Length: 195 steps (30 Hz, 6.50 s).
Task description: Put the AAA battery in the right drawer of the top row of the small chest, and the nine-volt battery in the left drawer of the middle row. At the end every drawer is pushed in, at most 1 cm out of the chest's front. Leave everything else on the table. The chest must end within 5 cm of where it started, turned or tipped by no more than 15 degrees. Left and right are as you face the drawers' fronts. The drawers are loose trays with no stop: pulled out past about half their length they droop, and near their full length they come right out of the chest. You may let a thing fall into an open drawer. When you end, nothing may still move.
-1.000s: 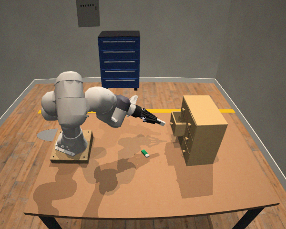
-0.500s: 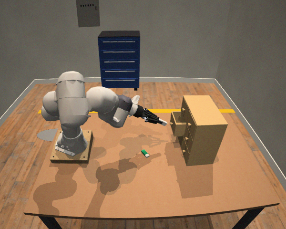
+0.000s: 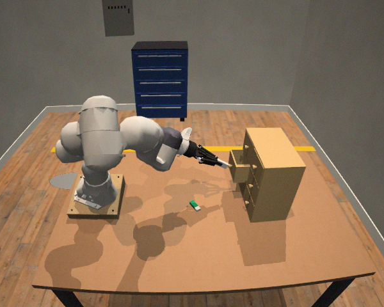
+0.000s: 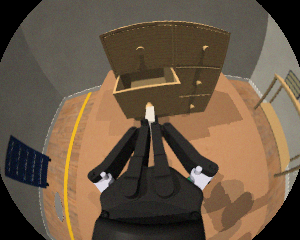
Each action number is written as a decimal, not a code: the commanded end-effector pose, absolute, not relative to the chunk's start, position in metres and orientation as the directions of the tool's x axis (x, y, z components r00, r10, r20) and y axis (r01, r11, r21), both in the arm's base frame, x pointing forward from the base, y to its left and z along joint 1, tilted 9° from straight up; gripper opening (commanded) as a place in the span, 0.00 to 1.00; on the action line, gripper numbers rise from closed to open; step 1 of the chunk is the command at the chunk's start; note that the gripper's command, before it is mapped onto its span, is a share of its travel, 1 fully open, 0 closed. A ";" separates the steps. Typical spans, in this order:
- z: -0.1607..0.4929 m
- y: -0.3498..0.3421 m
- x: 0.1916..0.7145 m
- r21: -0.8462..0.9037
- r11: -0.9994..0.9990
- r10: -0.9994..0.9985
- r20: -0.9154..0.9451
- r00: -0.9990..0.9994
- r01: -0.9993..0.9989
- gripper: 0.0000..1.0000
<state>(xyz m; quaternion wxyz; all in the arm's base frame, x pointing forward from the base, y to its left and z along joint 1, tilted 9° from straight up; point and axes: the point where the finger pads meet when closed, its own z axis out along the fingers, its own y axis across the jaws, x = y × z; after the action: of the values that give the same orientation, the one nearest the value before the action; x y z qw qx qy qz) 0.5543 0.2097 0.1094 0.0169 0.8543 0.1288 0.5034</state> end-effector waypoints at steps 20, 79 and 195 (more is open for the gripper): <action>0.109 0.220 0.590 0.161 -0.964 0.244 0.854 0.460 0.212 0.00; 0.109 0.227 0.622 0.161 -0.964 0.244 0.854 0.460 0.212 0.00; 0.177 0.205 0.473 0.161 -0.964 0.264 0.501 0.824 0.211 0.00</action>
<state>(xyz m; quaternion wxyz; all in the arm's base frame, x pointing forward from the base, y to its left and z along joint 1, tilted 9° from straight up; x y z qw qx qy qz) 0.4862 0.2098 0.1759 0.0165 0.9450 0.0482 0.3232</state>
